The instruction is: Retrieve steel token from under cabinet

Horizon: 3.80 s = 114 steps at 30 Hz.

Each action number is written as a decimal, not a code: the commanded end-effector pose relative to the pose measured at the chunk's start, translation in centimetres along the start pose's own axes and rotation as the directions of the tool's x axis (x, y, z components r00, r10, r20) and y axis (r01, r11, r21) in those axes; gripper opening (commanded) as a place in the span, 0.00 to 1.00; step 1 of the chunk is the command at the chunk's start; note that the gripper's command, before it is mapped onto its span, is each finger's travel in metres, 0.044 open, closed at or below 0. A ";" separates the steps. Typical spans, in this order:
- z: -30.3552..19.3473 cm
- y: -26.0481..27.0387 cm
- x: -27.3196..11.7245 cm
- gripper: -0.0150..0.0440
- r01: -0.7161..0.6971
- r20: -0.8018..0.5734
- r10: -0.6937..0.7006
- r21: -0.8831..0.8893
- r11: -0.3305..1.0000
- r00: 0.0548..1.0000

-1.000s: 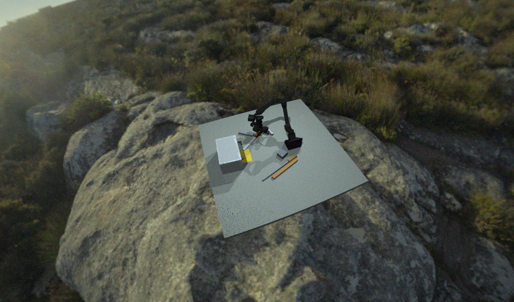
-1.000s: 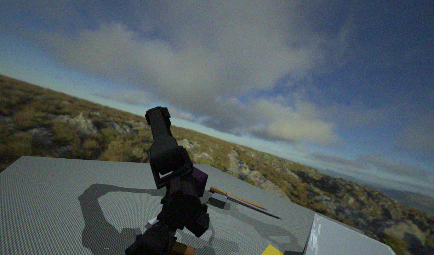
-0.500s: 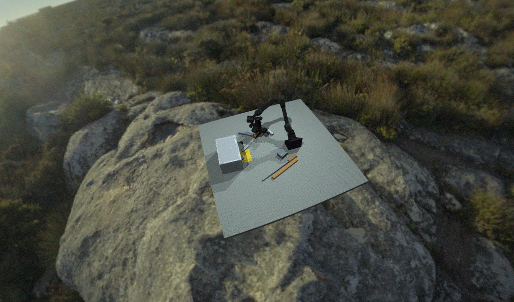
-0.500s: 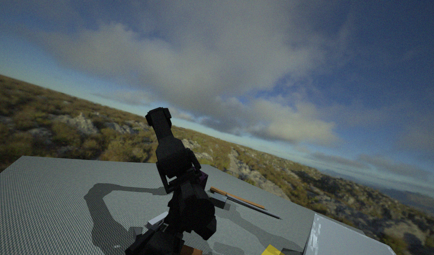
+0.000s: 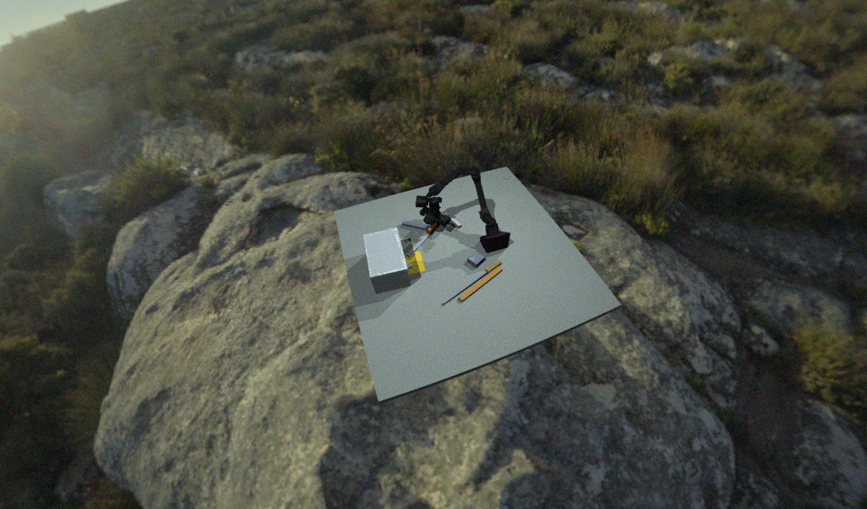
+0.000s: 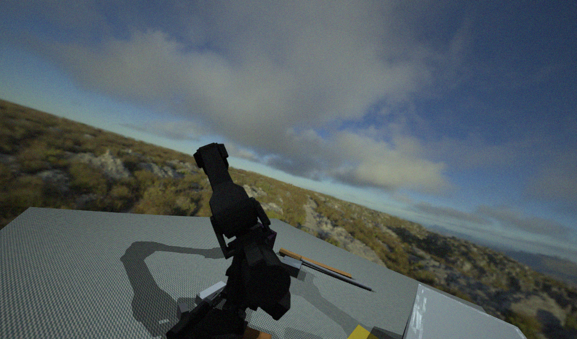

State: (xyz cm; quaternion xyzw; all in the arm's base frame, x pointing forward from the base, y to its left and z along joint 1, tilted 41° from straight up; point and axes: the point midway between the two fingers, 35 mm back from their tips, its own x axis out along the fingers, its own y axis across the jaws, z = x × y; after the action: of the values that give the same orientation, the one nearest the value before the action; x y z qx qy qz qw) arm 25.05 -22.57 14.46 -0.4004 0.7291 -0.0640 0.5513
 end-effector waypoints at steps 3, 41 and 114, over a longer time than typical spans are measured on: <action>0.0 0.0 0.0 0.64 0.001 0.000 -0.001 0.000 1.000 1.000; -0.1 -0.2 0.2 0.25 0.011 0.004 -0.011 0.007 1.000 1.000; 10.4 -0.2 0.1 0.25 0.003 0.008 -0.003 0.017 1.000 1.000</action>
State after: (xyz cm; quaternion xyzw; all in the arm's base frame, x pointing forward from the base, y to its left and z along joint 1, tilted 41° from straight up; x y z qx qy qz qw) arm 33.33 -19.45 10.75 -0.3972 0.7265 -0.0685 0.5565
